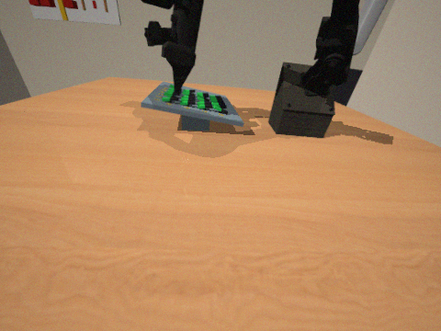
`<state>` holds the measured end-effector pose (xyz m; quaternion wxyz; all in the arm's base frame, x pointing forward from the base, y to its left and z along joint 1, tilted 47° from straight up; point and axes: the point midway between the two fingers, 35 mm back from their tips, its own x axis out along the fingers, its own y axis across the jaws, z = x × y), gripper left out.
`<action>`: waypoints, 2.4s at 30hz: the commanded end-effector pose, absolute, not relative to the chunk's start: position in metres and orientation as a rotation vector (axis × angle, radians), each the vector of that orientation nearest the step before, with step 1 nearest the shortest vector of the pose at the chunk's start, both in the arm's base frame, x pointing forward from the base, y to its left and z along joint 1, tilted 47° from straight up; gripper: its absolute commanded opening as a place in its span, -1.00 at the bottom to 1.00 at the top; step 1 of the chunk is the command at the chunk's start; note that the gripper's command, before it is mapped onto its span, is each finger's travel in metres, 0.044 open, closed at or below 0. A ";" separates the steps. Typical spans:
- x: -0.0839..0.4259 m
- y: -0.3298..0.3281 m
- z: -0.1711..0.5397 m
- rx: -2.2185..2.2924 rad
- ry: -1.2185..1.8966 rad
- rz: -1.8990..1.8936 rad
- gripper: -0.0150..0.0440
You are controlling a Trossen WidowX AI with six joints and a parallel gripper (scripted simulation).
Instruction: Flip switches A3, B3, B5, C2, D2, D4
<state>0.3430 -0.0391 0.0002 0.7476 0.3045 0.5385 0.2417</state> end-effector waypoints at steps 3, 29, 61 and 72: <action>0.343 -0.038 -0.001 0.674 1.178 0.527 -0.49; 0.344 -0.036 -0.003 0.674 1.178 0.527 -0.49; 0.289 -0.073 0.030 0.668 1.206 0.535 -0.49; 0.298 -0.049 0.007 0.674 1.181 0.526 -0.49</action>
